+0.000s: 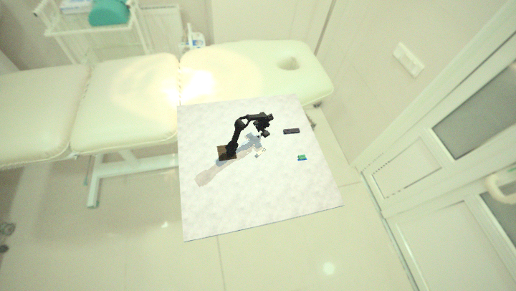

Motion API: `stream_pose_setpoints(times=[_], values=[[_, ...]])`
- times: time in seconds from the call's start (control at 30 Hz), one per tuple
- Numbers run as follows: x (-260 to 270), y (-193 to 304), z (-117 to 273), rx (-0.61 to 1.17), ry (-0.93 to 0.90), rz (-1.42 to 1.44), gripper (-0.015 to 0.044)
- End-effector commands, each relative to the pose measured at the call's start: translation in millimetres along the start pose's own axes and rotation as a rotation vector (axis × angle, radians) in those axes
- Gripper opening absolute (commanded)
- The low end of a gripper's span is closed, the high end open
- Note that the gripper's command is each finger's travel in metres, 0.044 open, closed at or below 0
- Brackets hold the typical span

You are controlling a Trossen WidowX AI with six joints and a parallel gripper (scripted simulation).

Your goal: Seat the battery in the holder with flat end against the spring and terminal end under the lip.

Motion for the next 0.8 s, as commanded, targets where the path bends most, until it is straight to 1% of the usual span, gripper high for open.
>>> stream_pose_setpoints(times=[0.0,0.6,0.77], values=[[0,0,-9,0.004,0.003,0.004,0.0221],[0,1,-36,0.004,0.003,0.004,0.0221],[0,1,-36,0.004,0.003,0.004,0.0089]])
Point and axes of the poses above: the point midway between the two fingers, 35 mm back from their tips, its own z axis back along the fingers, its own x axis across the jaws, y = z × x, the point moved 10 cm from there along z, back along the fingers, and after that the axes turned 11 degrees about -z, right-handed, at the moved point
